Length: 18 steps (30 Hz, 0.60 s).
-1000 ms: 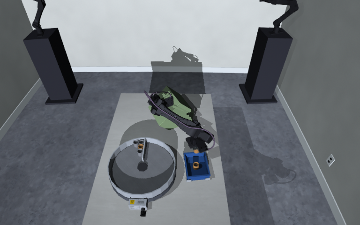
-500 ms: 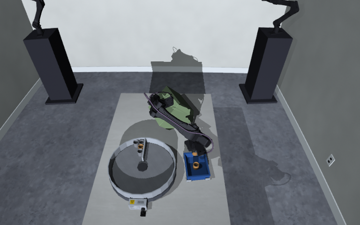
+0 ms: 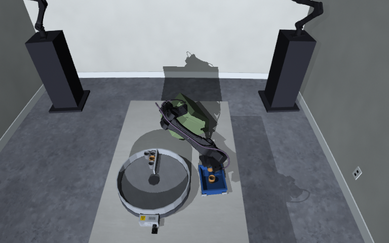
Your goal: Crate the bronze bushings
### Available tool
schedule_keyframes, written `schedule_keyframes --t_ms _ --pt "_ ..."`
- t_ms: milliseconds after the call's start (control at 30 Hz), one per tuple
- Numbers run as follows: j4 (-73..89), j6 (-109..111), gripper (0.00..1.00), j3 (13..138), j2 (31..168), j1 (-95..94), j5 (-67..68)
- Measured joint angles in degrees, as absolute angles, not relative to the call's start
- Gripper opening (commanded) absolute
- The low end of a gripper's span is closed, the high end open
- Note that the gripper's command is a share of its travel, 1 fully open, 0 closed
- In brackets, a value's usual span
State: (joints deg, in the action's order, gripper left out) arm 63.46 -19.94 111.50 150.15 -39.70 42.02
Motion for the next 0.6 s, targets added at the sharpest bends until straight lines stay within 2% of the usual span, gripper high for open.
schedule_keyframes --t_ms 600 --pt "62.8 -19.8 0.0 111.5 150.1 -39.7 42.0"
